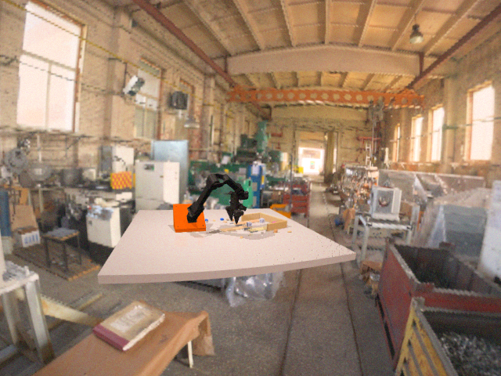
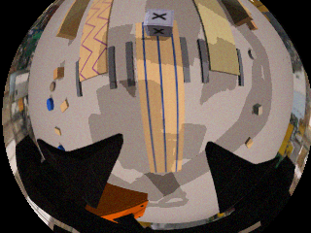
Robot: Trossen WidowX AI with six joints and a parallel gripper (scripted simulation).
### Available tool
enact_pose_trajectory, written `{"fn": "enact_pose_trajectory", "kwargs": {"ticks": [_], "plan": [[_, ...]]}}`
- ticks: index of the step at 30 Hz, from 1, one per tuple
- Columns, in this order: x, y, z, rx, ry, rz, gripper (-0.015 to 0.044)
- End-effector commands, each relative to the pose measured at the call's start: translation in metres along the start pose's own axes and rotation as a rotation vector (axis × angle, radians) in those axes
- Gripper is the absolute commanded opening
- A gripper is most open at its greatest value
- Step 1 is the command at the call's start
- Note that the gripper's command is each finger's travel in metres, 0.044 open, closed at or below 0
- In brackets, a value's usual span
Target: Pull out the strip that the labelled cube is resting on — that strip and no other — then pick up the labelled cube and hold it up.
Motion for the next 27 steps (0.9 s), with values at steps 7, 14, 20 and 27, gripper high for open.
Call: {"fn": "enact_pose_trajectory", "kwargs": {"ticks": [7, 14, 20, 27], "plan": [[0.005, 0.014, -0.037, -0.008, 0.000, -0.004, 0.0440], [0.008, 0.025, -0.064, -0.009, -0.001, -0.004, 0.0440], [0.012, 0.034, -0.087, -0.010, -0.003, -0.005, 0.0440], [0.016, 0.043, -0.113, -0.011, -0.004, -0.006, 0.0440]]}}
Point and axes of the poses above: the point midway between the two fingers, 35 mm back from their tips, its own x axis back along the fingers, its own y axis across the jaws, z = x × y, the point moved 5 cm from there along x, back along the fingers, and after that the axes turned 14 degrees about -x, right-handed, at the moved point
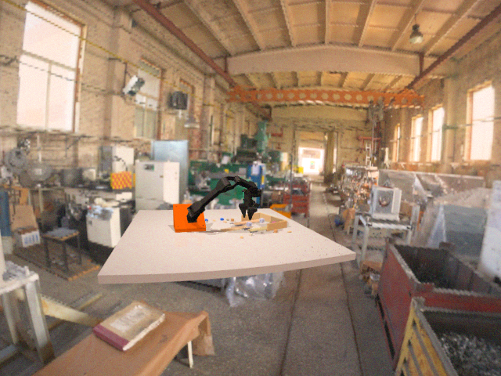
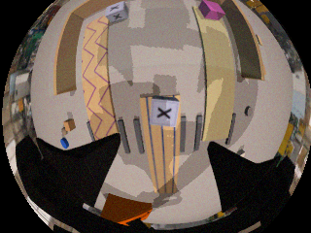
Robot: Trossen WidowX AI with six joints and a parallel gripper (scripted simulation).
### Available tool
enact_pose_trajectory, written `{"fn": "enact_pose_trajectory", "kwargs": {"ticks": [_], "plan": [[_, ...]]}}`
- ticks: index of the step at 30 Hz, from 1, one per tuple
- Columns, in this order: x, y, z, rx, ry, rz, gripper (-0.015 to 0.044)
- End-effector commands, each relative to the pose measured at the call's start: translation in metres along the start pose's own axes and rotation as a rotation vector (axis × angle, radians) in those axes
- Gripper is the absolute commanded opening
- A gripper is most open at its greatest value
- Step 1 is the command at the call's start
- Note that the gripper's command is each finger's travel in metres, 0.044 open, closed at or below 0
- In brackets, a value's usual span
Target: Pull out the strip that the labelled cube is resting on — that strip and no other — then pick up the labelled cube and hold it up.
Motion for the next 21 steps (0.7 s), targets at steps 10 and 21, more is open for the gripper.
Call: {"fn": "enact_pose_trajectory", "kwargs": {"ticks": [10, 21], "plan": [[-0.004, 0.009, -0.020, -0.006, 0.002, -0.003, 0.0282], [-0.022, 0.009, -0.020, -0.006, 0.001, -0.003, 0.0250]]}}
Point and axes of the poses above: the point midway between the two fingers, 35 mm back from their tips, its own x axis back along the fingers, its own y axis across the jaws, z = x × y, the point moved 5 cm from there along x, back along the fingers, and after that the axes turned 14 degrees about -x, right-handed, at the moved point
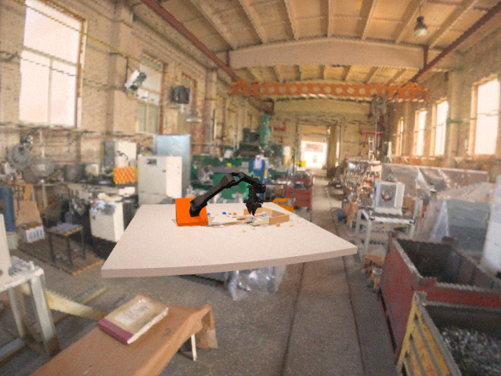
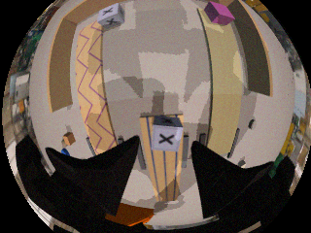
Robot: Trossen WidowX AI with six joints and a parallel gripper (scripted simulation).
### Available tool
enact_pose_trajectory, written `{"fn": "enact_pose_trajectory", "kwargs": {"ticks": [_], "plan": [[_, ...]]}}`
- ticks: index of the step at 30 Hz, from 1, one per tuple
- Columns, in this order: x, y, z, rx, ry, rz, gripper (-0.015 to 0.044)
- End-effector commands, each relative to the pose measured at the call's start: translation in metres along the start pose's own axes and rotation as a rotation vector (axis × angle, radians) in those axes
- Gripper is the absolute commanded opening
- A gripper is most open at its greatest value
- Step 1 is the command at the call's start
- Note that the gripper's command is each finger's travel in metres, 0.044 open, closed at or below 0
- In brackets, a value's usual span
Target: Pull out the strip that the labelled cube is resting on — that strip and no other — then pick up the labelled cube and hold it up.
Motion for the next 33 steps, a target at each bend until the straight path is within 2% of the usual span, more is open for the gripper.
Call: {"fn": "enact_pose_trajectory", "kwargs": {"ticks": [1, 21, 25, 31, 33], "plan": [[-0.007, 0.000, 0.000, 0.006, 0.001, 0.003, 0.0250], [-0.035, -0.001, 0.002, 0.006, 0.001, 0.005, 0.0250], [-0.033, -0.001, 0.001, 0.000, 0.002, 0.001, 0.0145], [-0.033, -0.001, 0.001, 0.000, 0.002, 0.001, 0.0105], [-0.033, -0.001, 0.001, 0.000, 0.002, 0.001, 0.0053]]}}
Point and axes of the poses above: the point midway between the two fingers, 35 mm back from their tips, its own x axis back along the fingers, its own y axis across the jaws, z = x × y, the point moved 5 cm from there along x, back along the fingers, and after that the axes turned 14 degrees about -x, right-handed, at the moved point
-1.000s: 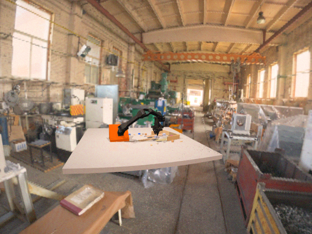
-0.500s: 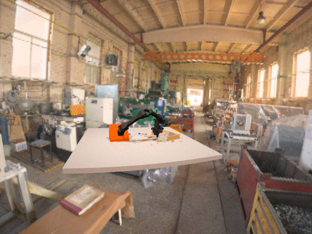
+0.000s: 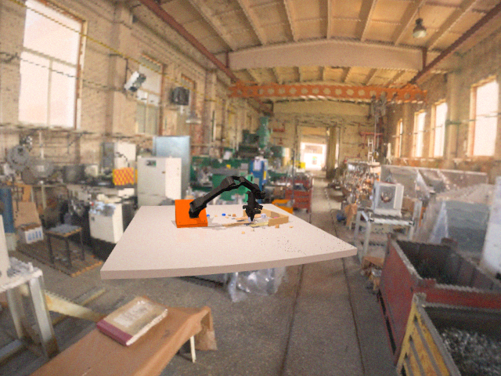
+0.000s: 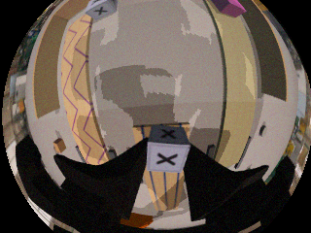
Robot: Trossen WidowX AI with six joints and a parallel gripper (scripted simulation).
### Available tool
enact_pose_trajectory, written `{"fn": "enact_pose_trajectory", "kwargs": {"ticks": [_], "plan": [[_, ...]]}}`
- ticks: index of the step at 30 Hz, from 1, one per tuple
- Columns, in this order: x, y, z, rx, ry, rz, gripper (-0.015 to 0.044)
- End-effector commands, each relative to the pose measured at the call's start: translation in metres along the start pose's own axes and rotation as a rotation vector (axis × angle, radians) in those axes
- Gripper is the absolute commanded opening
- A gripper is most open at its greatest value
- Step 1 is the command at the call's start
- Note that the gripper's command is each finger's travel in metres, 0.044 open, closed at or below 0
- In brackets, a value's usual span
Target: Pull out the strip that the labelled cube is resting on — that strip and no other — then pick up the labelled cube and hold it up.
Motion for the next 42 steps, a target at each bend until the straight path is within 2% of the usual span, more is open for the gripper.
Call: {"fn": "enact_pose_trajectory", "kwargs": {"ticks": [1, 2, 15, 38, 42], "plan": [[0.001, 0.000, 0.001, -0.001, 0.000, 0.000, 0.0026], [0.002, 0.000, 0.003, 0.000, 0.000, 0.000, 0.0000], [0.041, -0.005, 0.057, 0.008, 0.003, 0.002, 0.0000], [0.042, -0.012, 0.120, 0.011, 0.006, 0.002, 0.0000], [0.057, -0.011, 0.120, 0.011, 0.006, 0.001, 0.0000]]}}
Point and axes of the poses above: the point midway between the two fingers, 35 mm back from their tips, its own x axis back along the fingers, its own y axis across the jaws, z = x × y, the point moved 5 cm from there along x, back along the fingers, and after that the axes turned 14 degrees about -x, right-handed, at the moved point
